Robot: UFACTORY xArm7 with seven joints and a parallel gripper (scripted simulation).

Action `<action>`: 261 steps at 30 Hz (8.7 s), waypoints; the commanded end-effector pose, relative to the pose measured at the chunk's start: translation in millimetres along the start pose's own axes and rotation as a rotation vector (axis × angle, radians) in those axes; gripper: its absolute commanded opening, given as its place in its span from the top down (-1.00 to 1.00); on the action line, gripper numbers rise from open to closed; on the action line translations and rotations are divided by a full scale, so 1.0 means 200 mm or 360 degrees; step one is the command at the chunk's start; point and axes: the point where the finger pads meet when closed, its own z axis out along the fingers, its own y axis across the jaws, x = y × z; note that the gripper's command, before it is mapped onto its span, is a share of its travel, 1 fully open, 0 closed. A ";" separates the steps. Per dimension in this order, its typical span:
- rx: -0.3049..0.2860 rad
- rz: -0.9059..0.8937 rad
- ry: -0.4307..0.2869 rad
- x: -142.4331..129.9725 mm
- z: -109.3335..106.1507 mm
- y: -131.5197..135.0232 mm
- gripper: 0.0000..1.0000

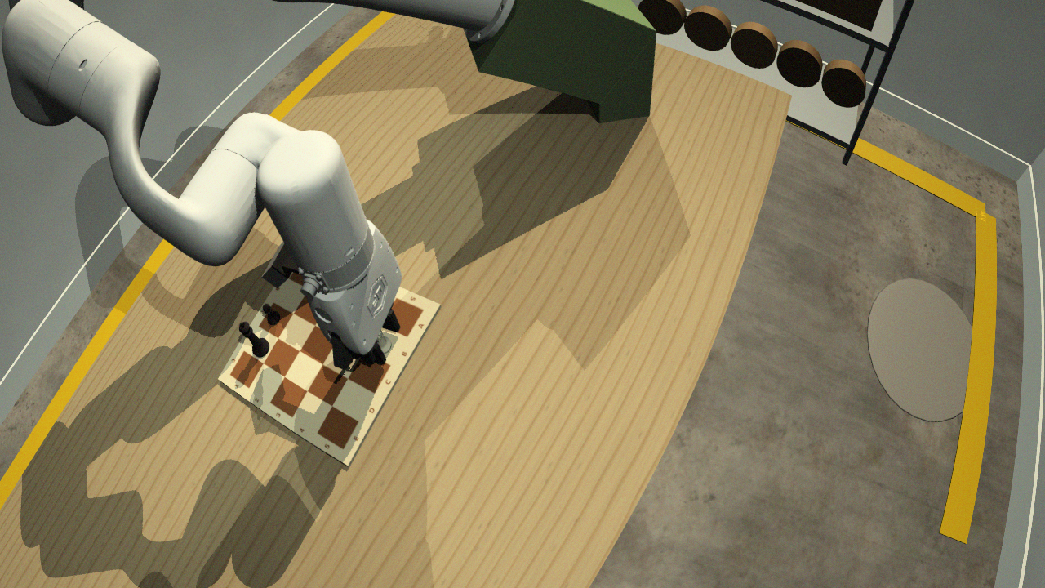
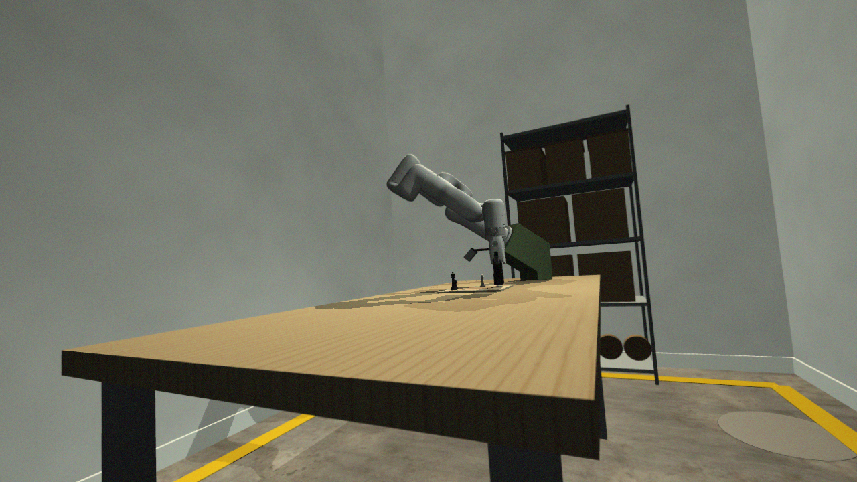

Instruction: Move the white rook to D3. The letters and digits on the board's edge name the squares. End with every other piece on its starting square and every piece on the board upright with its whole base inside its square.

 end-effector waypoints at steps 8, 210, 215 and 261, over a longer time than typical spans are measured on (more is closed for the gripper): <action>0.0004 -0.0001 -0.0004 -0.01 -0.01 0.00 1.00; 0.0004 0.0217 -0.0004 0.41 -0.01 -0.32 1.00; 0.0004 0.0217 -0.0004 0.41 -0.01 -0.32 1.00; 0.0004 0.0217 -0.0004 0.41 -0.01 -0.32 0.25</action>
